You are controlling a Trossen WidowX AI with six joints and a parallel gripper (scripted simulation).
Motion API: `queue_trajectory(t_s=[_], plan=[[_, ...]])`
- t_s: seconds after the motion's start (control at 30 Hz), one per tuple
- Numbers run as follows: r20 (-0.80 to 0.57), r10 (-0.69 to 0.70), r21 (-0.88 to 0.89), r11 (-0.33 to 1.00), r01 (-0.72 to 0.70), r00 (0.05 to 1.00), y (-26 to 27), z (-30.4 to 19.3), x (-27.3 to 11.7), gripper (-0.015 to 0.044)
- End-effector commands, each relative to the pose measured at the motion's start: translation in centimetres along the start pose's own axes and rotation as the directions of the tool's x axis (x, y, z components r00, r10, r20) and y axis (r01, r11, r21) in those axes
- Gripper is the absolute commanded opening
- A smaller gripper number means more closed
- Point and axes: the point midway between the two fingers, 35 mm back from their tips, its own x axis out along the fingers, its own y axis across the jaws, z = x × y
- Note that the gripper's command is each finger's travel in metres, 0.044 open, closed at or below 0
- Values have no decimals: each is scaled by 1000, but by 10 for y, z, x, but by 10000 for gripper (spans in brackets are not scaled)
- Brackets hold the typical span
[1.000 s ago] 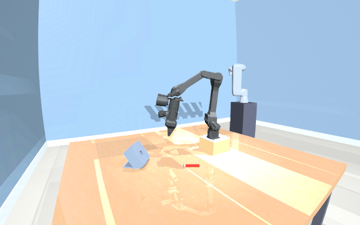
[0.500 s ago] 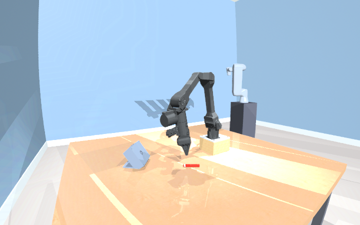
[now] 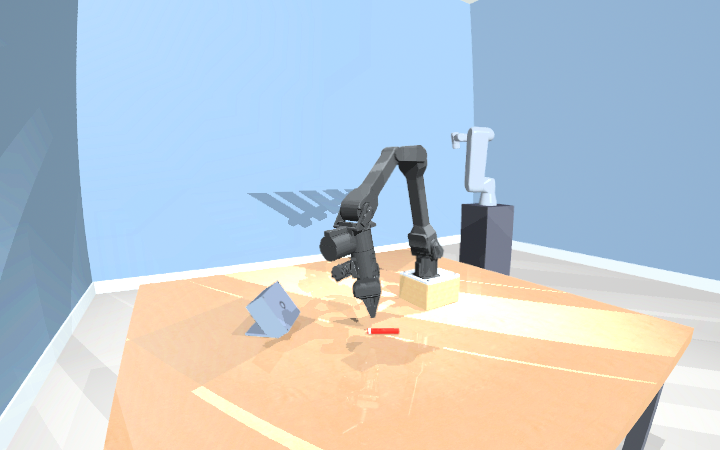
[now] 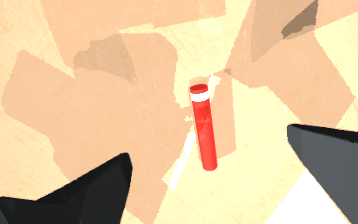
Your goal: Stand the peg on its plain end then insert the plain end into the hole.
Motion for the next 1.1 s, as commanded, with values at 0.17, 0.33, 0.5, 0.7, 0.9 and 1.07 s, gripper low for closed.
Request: queue_trajectory(t_s=[0.17,0.33,0.5,0.7,0.9,1.07], plan=[[-10,-4,6,1000,4,1000,-1,1,16,440],[-10,-4,6,1000,4,1000,-1,2,24,440],[-10,-4,6,1000,4,1000,-1,3,32,440],[-10,-4,6,1000,4,1000,-2,5,42,440],[-10,-4,6,1000,4,1000,-2,6,52,440],[-10,-4,6,1000,4,1000,-3,6,59,440]])
